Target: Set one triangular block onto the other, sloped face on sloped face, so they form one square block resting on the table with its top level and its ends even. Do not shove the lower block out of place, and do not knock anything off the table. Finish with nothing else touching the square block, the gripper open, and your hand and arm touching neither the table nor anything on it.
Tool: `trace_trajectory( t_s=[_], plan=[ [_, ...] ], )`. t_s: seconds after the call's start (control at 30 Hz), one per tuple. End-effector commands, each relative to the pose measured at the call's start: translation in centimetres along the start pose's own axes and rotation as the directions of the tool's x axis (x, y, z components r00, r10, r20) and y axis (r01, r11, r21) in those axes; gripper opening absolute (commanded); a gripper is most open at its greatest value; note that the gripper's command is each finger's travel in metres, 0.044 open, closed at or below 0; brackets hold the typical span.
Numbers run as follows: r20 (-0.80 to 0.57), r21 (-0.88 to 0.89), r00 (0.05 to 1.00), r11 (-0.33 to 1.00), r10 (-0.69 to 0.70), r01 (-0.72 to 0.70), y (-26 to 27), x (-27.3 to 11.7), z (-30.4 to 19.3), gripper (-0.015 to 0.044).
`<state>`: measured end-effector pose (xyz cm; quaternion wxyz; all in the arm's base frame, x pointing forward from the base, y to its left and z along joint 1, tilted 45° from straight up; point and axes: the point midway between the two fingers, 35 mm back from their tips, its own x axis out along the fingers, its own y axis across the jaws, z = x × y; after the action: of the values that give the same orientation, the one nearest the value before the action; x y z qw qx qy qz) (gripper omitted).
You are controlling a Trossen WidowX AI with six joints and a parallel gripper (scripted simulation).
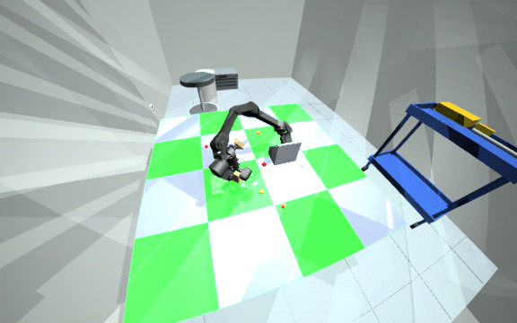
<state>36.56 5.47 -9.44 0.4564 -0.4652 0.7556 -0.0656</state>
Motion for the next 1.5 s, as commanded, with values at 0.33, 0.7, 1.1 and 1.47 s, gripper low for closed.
trace_trajectory(
  t_s=[0.33, 0.7, 1.1, 1.47],
  plan=[
    [-0.004, 0.001, 1.0, 1.0, -0.002, 0.002, -0.2, 2.3, -0.3, 0.044],
    [-0.005, 0.002, 1.0, 1.0, -0.002, 0.002, -0.1, 3.0, -0.4, 0.0309],
    [-0.005, 0.002, 1.0, 1.0, -0.002, 0.002, -0.1, 3.0, -0.4, 0.017],
    [0.027, 0.002, 1.0, 1.0, 0.001, -0.001, 0.0, 2.7, -0.6, 0.0]
  ],
)
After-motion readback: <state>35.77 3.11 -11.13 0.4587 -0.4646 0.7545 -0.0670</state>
